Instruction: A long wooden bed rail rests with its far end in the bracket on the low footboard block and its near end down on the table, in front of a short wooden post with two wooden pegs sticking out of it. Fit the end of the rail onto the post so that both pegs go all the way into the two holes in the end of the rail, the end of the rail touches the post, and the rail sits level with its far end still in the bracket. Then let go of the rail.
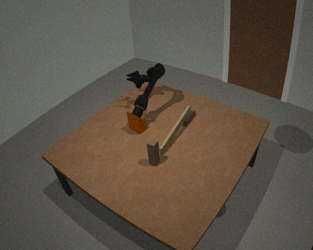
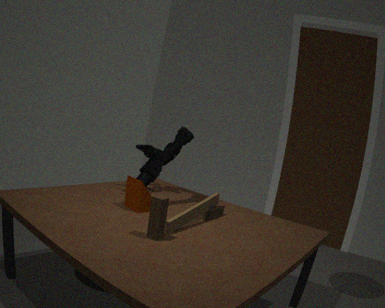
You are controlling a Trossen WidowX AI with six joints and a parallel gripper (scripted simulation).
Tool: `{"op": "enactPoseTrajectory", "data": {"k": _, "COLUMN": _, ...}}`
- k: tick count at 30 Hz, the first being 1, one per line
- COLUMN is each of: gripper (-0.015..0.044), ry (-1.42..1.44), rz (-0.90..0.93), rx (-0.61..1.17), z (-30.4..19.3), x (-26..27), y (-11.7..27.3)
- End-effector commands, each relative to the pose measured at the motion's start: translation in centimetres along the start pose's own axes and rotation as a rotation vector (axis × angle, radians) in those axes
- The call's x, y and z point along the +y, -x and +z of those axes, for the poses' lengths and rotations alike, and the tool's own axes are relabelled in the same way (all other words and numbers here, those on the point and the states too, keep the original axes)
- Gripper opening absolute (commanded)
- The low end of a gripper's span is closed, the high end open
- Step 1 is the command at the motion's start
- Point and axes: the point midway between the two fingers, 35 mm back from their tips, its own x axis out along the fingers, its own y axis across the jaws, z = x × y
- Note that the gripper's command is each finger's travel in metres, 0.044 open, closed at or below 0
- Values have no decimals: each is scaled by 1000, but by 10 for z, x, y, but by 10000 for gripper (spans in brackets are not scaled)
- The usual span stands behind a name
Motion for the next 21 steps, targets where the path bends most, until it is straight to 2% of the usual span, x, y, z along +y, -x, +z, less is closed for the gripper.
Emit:
{"op": "enactPoseTrajectory", "data": {"k": 1, "gripper": 426, "ry": -1, "rz": 2, "rx": -2, "z": 1, "x": 0, "y": 1}}
{"op": "enactPoseTrajectory", "data": {"k": 2, "gripper": 440, "ry": -2, "rz": 6, "rx": -9, "z": 2, "x": 1, "y": 2}}
{"op": "enactPoseTrajectory", "data": {"k": 10, "gripper": 440, "ry": 9, "rz": 108, "rx": -175, "z": 48, "x": 13, "y": 40}}
{"op": "enactPoseTrajectory", "data": {"k": 21, "gripper": 440, "ry": 210, "rz": 291, "rx": -427, "z": 92, "x": 25, "y": 125}}
